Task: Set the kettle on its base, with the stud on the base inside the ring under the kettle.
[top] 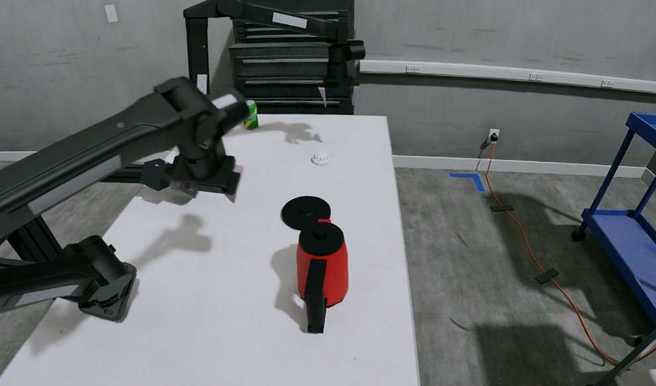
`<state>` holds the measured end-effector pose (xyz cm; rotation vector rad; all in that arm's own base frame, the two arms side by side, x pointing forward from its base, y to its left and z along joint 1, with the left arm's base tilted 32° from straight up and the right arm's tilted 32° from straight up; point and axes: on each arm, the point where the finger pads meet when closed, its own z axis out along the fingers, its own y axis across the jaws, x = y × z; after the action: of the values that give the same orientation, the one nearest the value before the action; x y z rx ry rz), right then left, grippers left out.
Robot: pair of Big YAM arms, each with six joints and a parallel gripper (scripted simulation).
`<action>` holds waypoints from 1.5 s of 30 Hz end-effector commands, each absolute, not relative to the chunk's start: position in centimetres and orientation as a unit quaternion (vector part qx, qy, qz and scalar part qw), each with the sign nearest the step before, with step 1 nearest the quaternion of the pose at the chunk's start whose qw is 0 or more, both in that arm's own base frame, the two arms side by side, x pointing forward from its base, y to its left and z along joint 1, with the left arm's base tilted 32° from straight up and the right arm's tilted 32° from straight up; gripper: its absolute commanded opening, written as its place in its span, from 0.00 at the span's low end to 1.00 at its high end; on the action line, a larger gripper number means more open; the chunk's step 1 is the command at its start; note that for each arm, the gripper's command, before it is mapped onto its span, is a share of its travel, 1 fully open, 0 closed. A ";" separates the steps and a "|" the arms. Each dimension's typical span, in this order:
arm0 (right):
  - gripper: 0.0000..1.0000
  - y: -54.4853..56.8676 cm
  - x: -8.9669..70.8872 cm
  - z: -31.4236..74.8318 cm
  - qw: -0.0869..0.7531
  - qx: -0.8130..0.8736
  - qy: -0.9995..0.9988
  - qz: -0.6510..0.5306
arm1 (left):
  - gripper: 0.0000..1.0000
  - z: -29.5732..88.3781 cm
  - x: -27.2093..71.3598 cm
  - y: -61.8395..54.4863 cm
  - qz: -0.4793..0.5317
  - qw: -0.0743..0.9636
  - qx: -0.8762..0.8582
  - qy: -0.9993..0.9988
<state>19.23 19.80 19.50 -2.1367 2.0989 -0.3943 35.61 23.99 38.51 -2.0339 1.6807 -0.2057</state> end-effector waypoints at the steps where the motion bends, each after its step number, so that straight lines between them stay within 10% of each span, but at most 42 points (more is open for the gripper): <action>1: 0.83 21.5 26.7 21.8 0.090 -0.731 0.664 -0.132 | 1.00 39.5 38.5 20.0 -0.057 0.298 -0.650 0.696; 19: 0.83 12.7 41.9 21.6 0.078 -0.702 0.676 -0.209 | 1.00 36.3 44.6 3.6 -0.004 0.373 -0.361 0.855; 45: 0.83 12.2 42.3 21.2 0.072 -0.692 0.688 -0.209 | 1.00 35.4 44.8 -7.3 0.015 0.425 -0.198 0.883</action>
<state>40.42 11.05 19.38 -2.1025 2.1045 -0.6195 44.53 -7.21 33.25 -0.5060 2.2542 0.0617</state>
